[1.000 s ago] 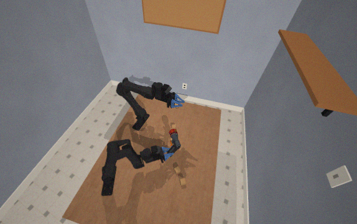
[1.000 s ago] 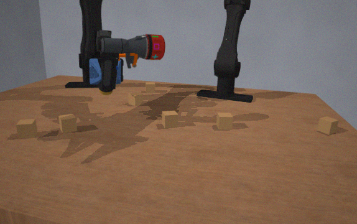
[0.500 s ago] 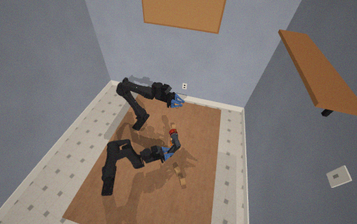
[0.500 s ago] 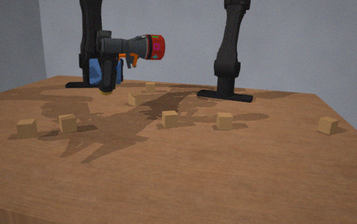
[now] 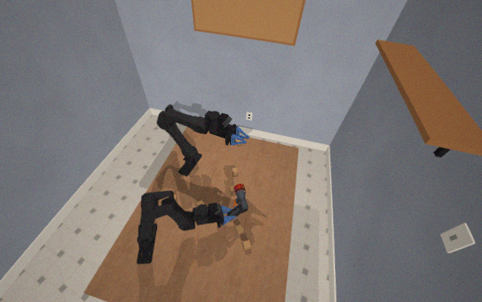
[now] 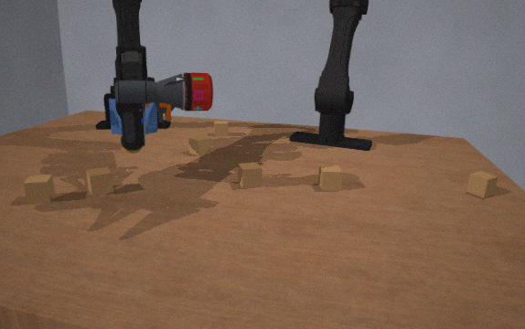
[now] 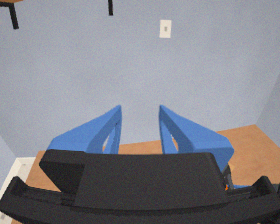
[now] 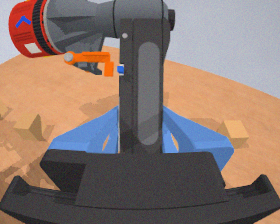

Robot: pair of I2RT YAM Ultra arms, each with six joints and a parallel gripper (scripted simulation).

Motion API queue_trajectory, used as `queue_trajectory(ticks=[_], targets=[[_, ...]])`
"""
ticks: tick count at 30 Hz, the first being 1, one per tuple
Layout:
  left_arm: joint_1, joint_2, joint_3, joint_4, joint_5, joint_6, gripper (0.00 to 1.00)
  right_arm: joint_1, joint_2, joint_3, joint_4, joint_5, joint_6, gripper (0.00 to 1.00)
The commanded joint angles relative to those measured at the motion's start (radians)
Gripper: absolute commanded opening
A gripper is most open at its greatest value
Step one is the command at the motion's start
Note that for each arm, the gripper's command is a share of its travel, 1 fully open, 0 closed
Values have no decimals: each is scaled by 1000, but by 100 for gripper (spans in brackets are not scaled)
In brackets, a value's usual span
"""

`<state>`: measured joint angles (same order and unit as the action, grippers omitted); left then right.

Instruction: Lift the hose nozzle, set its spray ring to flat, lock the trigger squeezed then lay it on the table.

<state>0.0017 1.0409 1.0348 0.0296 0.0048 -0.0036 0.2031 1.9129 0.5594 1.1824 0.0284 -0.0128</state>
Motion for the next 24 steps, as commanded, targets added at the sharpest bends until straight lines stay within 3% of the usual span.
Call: queue_trajectory(ticks=[1, 24], targets=[[-10, -26, 4, -4, 6, -4, 37, -52, -86, 54, -50, -4, 48, 36], [-10, -26, 4, -4, 6, -4, 37, -377, -304, 146, -744, -25, 166, 36]])
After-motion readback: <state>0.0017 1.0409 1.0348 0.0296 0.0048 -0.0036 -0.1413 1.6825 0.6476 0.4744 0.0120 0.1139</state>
